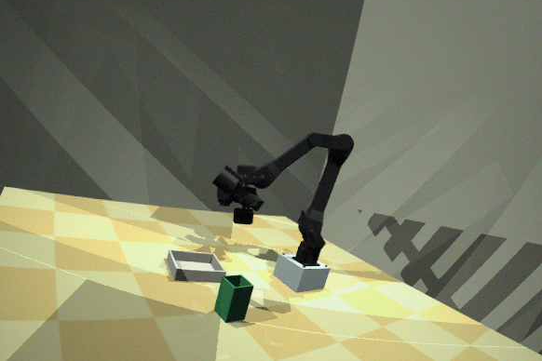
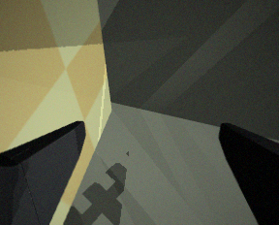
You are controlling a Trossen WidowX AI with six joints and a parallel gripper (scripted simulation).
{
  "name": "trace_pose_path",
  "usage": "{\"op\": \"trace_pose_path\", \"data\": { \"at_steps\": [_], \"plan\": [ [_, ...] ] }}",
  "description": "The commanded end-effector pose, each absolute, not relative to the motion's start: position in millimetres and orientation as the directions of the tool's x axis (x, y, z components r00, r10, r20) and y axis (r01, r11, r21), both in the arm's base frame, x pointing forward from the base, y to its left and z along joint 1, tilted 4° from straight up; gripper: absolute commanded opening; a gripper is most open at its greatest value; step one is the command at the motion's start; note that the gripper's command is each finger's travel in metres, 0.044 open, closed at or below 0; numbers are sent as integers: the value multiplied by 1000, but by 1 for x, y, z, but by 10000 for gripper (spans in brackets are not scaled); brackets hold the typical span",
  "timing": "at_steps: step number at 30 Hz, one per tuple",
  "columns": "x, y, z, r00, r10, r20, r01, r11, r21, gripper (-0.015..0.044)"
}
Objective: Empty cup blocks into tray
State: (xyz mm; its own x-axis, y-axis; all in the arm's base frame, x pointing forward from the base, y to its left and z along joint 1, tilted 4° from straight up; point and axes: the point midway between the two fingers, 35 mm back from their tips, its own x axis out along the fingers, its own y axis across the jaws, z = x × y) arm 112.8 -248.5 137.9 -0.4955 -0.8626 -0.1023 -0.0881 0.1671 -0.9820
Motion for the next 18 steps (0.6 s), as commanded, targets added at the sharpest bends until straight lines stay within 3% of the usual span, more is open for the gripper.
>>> {"op": "trace_pose_path", "data": {
  "at_steps": [1, 18],
  "plan": [
    [114, -248, 138, -491, -865, -104, -84, 166, -982, 426],
    [200, -175, 109, 38, -956, -292, 298, 289, -910, 440]
  ]
}}
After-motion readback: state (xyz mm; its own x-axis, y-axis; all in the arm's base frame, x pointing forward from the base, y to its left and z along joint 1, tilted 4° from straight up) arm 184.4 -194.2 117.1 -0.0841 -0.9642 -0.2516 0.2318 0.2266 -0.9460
